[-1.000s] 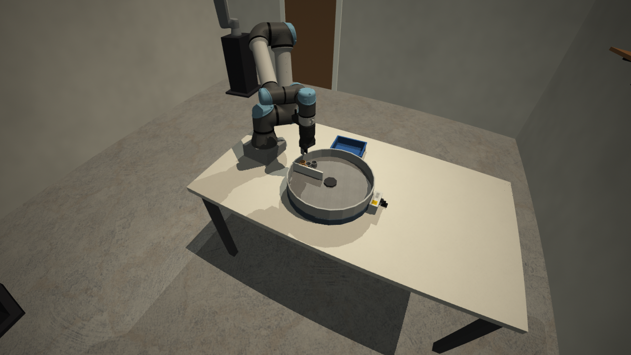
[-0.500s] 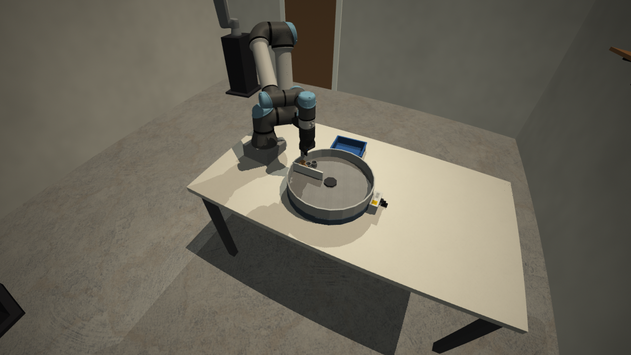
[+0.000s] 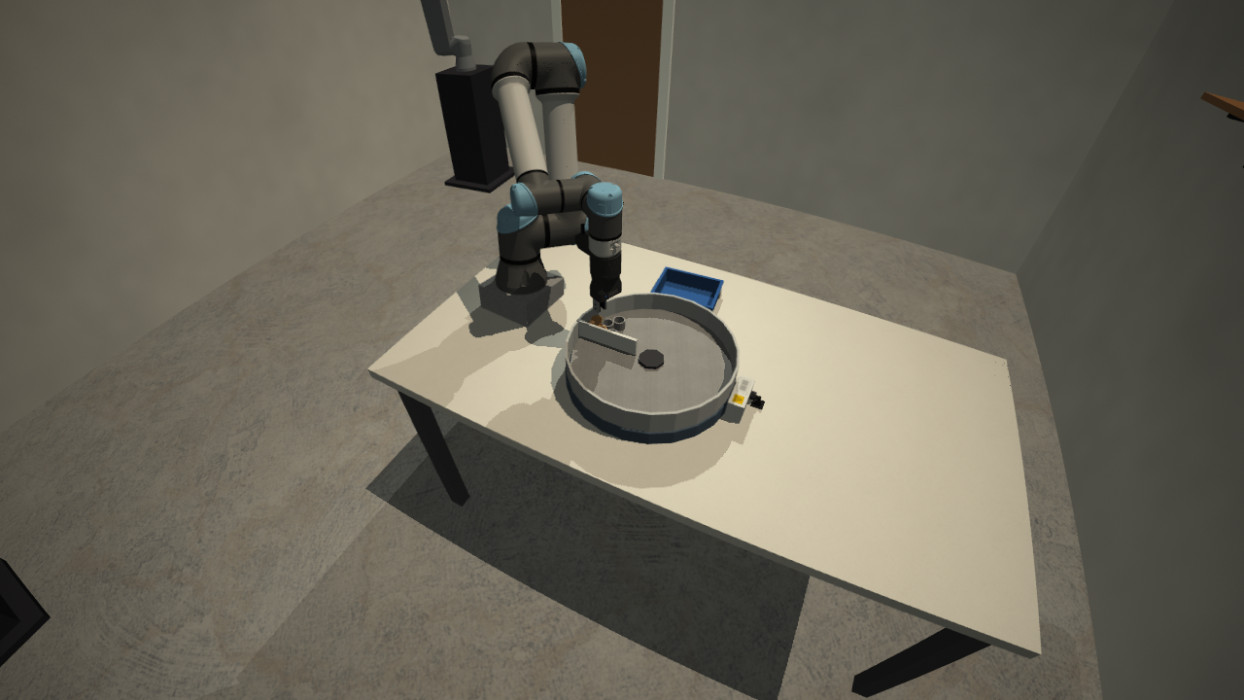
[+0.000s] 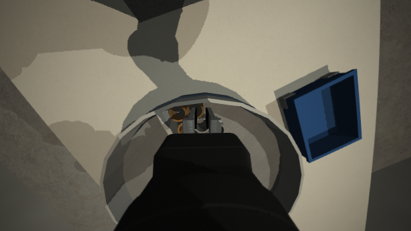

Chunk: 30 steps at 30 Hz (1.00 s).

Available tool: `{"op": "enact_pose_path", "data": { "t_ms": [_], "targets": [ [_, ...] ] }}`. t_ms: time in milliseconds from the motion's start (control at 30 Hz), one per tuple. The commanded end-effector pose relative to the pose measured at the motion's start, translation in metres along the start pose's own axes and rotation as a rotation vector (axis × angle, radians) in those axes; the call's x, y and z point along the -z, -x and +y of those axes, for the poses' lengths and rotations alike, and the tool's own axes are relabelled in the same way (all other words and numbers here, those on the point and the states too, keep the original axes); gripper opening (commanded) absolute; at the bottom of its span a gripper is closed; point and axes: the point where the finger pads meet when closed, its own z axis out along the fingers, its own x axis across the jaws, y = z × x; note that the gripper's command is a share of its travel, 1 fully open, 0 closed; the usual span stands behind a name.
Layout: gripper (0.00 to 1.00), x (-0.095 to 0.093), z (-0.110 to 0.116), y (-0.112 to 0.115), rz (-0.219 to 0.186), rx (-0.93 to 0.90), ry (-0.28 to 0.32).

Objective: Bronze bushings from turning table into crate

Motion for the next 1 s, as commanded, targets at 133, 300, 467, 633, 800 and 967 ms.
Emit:
{"op": "enact_pose_path", "data": {
  "t_ms": [133, 300, 467, 633, 800, 967],
  "targets": [
    [0.4, -0.0007, 0.0005, 0.0001, 0.0, 0.0, 0.001],
    [0.4, -0.0018, 0.0005, 0.0001, 0.0, 0.0, 0.001],
    [0.4, -0.006, 0.0005, 0.0001, 0.0, 0.0, 0.001],
    [0.4, -0.006, 0.0005, 0.0001, 0.0, 0.0, 0.001],
    [0.4, -0.006, 0.0005, 0.0001, 0.0, 0.0, 0.001],
    [0.4, -0.0102, 0.0005, 0.0001, 0.0, 0.0, 0.001]
  ]
}}
